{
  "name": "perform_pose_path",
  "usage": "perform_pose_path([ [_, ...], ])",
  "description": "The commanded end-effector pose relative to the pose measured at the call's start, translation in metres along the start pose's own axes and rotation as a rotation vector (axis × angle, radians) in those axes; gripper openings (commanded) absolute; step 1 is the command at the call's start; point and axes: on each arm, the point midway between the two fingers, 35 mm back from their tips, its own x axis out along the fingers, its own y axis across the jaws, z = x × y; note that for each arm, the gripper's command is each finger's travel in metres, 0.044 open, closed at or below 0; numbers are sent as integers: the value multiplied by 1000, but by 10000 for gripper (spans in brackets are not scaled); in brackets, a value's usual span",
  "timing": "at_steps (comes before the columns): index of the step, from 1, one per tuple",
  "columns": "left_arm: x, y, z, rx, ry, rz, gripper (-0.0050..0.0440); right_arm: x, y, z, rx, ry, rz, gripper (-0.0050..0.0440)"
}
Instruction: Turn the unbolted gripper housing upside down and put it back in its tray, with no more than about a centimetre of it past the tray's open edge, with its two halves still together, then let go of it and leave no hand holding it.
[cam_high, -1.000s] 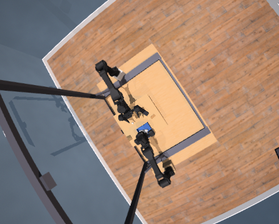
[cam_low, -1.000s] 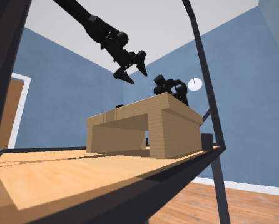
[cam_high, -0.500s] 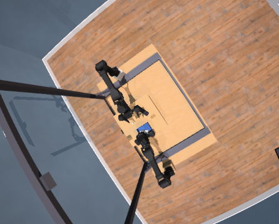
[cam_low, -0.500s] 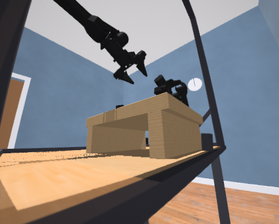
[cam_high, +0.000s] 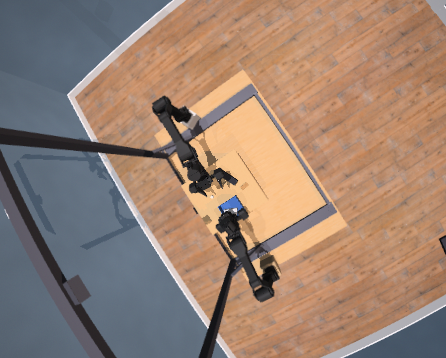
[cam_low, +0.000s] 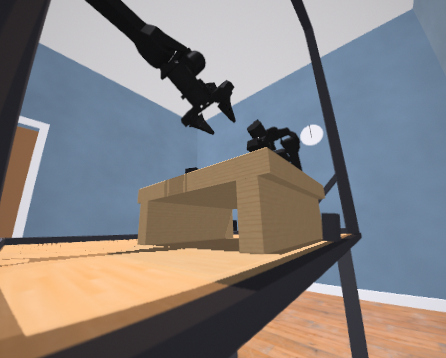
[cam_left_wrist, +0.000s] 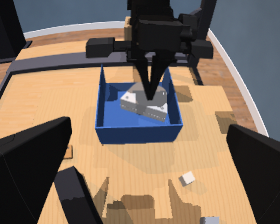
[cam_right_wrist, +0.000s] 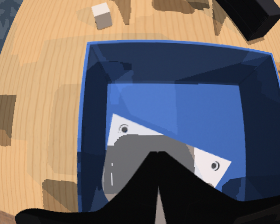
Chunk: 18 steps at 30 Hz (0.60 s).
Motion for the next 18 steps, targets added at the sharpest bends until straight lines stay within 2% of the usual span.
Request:
perform_pose_path([
  [1,-8,0,12,-3,-34,3,440,-7,0,1,-1,-13,-1,0],
  [18,-8,0,12,-3,-34,3,440,-9,-2,-4,-1,-13,-1,0],
])
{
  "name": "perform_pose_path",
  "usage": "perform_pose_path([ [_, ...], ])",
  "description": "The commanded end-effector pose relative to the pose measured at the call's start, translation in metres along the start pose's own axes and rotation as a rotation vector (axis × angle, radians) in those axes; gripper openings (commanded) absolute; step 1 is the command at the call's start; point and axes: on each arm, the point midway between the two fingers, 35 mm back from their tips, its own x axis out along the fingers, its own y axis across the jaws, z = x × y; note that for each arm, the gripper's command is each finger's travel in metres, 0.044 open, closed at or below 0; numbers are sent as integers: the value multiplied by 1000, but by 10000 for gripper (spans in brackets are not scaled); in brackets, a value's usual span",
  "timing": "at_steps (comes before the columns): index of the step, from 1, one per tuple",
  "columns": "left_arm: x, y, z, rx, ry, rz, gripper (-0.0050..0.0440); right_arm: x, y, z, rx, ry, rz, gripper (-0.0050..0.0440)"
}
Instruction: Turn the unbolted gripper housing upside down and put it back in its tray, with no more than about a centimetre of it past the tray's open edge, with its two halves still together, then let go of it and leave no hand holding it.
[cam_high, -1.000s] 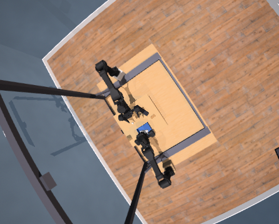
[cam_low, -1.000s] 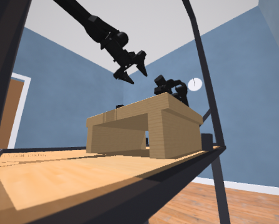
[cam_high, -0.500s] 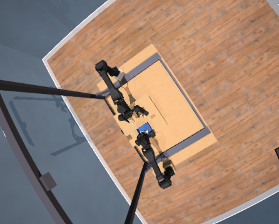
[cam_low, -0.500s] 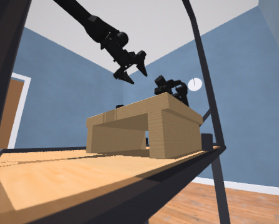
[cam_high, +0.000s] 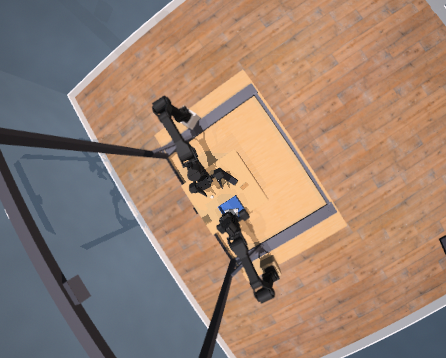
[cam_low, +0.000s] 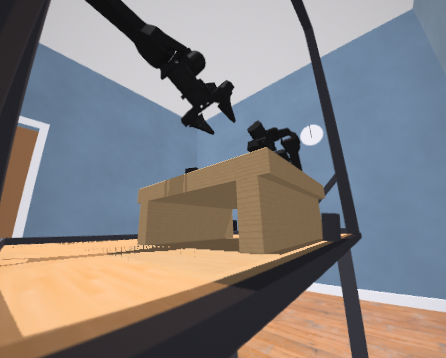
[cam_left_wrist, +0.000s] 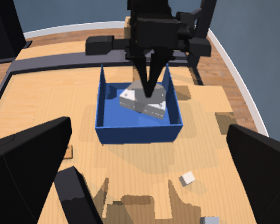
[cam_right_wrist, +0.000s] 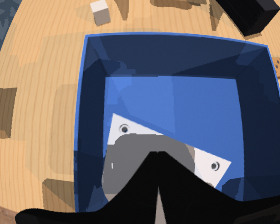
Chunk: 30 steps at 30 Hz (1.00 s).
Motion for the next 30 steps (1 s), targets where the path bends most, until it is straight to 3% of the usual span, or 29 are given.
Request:
perform_pose_path([
  [1,-8,0,12,-3,-34,3,440,-6,0,1,-4,-12,1,0],
  [30,-8,0,12,-3,-34,3,440,-11,-4,-7,-4,-12,1,0],
])
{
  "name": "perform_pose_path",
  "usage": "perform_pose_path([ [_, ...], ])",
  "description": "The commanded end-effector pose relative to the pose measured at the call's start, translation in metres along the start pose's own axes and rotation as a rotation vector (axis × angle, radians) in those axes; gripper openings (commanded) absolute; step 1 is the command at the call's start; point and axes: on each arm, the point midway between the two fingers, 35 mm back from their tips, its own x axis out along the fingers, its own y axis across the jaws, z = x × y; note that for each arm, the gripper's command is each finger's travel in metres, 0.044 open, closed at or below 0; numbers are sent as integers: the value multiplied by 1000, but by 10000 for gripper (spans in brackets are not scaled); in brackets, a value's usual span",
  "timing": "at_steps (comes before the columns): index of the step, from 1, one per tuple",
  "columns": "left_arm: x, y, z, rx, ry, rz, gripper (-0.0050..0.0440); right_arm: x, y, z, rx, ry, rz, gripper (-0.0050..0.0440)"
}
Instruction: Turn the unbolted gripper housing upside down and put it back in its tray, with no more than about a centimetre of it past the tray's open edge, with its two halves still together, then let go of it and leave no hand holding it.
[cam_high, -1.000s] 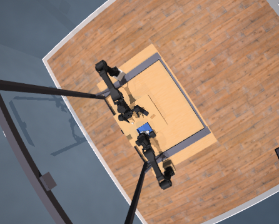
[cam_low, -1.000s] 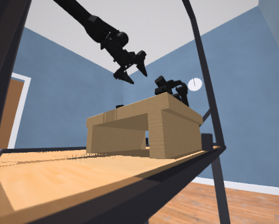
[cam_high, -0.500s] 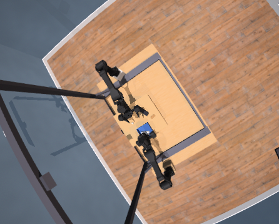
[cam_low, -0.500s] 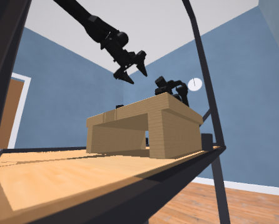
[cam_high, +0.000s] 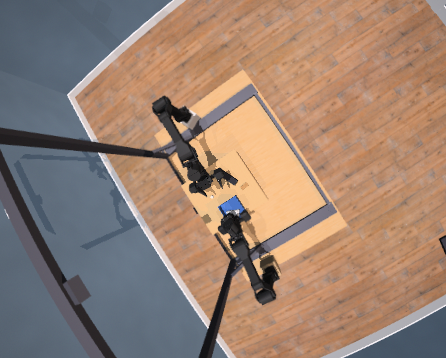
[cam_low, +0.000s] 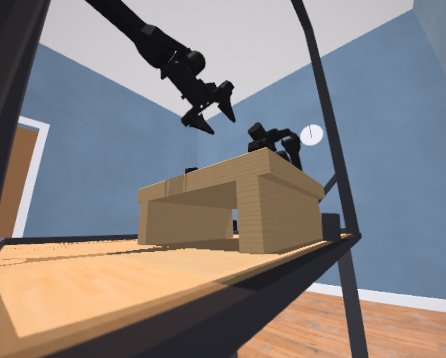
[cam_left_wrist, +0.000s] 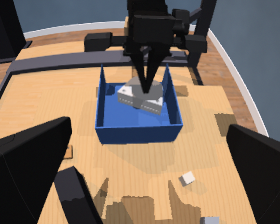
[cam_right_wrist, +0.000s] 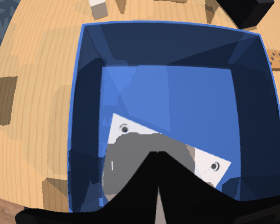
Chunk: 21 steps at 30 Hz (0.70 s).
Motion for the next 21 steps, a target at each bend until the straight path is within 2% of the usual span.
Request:
perform_pose_path([
  [1,-8,0,12,-3,-34,3,440,-6,0,1,-4,-12,2,0],
  [21,-8,0,12,-3,-34,3,440,-9,-2,-5,-4,-12,2,0],
])
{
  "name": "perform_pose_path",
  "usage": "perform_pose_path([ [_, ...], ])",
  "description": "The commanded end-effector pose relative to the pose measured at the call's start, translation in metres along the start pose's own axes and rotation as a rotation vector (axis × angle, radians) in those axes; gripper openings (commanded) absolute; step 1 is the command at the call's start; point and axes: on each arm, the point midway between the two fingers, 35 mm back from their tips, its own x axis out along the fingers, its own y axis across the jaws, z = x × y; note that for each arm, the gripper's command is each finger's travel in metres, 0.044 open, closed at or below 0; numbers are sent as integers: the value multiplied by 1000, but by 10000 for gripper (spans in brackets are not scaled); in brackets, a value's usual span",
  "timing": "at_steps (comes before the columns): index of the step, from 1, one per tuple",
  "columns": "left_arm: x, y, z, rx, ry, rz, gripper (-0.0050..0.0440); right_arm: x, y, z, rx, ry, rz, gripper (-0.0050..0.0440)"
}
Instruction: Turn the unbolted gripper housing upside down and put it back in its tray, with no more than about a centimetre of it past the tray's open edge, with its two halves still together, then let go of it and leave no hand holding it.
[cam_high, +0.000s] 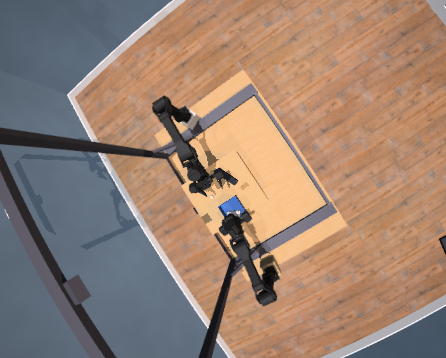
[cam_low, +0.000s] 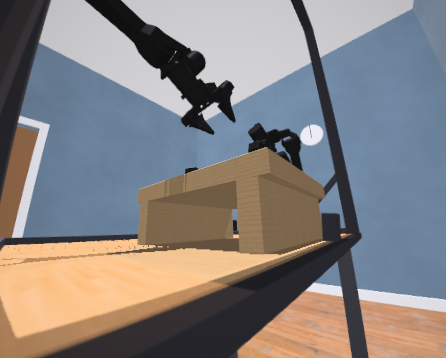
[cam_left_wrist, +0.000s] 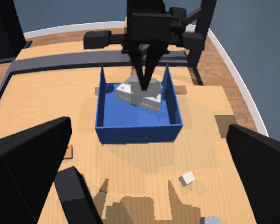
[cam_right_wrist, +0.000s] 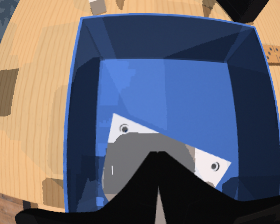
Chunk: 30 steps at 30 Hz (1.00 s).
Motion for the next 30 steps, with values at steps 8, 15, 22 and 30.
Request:
perform_pose_path([
  [8,-8,0,12,-3,-34,3,440,-7,-1,-2,-4,-11,2,0],
  [15,-8,0,12,-3,-34,3,440,-8,-2,-3,-4,-11,2,0],
  [22,-8,0,12,-3,-34,3,440,-9,-3,-5,-4,-11,2,0],
  [30,-8,0,12,-3,-34,3,440,-10,-3,-7,-4,-11,1,0],
])
